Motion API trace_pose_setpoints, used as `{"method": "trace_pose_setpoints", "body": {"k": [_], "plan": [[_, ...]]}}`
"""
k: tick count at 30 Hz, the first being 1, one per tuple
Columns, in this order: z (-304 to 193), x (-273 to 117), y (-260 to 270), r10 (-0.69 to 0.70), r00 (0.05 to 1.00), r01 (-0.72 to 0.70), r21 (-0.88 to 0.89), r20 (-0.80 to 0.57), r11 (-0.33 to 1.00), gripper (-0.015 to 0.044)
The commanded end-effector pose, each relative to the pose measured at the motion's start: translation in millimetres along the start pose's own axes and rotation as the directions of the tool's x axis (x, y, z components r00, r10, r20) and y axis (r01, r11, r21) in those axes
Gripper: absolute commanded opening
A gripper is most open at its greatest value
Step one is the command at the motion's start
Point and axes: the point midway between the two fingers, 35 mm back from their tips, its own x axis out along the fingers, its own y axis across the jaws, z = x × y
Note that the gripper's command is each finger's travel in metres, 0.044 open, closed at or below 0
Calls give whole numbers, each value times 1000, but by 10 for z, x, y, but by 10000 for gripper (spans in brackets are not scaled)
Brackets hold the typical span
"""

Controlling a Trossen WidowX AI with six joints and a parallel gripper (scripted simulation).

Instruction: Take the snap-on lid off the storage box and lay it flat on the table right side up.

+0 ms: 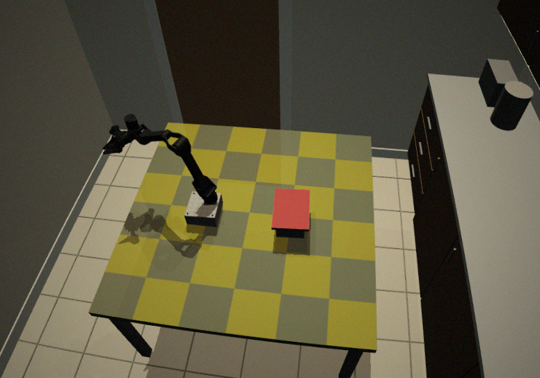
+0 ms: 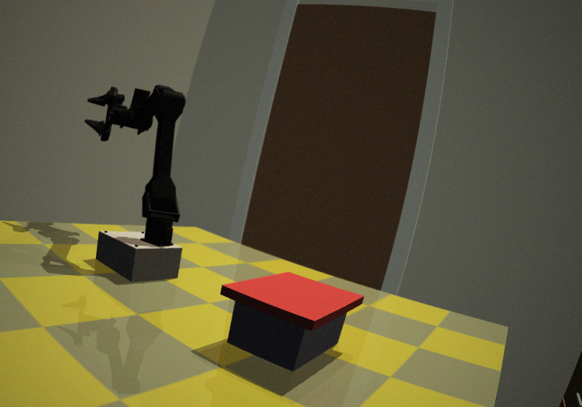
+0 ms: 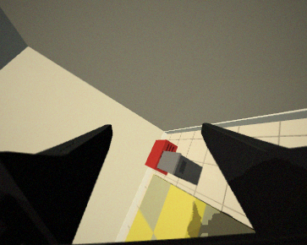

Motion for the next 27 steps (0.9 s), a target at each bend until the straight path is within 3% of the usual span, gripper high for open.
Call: {"method": "trace_pose_setpoints", "body": {"k": [1,7,10,14,20,22,27], "plan": [[12,-26,-10,-6,1000,6,3,6,1000,374],[320,-897,-272,-190,960,172,103,207,980,235],[421,-1417,-371,-291,904,247,173,312,954,235],[425,-1736,-410,-357,858,311,180,368,933,235],[398,-2834,-457,-533,656,402,350,535,846,235],[381,-2954,-453,-550,629,408,369,550,835,235],[170,-3806,-361,-656,412,416,510,632,753,235]]}}
